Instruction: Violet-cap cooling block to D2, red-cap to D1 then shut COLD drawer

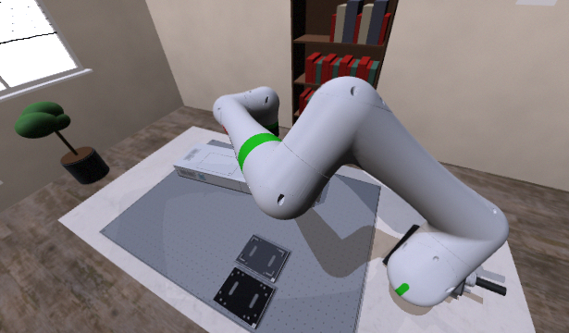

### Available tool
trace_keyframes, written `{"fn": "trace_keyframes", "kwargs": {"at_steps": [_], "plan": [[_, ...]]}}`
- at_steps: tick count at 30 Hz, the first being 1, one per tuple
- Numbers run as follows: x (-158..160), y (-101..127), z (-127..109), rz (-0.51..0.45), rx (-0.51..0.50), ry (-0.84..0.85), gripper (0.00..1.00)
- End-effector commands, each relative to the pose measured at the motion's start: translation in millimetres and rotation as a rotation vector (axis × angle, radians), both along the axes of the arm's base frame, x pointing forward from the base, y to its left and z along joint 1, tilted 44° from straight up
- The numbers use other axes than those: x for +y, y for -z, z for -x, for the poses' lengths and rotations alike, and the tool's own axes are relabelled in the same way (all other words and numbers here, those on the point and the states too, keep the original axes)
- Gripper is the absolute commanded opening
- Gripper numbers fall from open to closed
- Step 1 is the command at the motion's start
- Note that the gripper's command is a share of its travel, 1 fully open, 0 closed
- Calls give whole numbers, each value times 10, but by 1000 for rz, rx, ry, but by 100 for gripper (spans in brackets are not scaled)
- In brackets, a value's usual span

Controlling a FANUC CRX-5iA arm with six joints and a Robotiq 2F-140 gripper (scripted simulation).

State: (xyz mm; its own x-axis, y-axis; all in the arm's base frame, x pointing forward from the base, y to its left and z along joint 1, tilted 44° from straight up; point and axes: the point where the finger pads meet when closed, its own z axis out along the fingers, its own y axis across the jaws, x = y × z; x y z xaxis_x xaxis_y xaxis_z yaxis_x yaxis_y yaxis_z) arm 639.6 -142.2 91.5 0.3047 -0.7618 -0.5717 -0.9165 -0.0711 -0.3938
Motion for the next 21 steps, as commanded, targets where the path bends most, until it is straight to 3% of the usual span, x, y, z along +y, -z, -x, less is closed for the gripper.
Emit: {"fn": "trace_keyframes", "kwargs": {"at_steps": [1, 21], "plan": [[-16, -13, 1, 1, -1, 1, 10], [-121, -131, 44, 1, -1, 1, 10]]}}
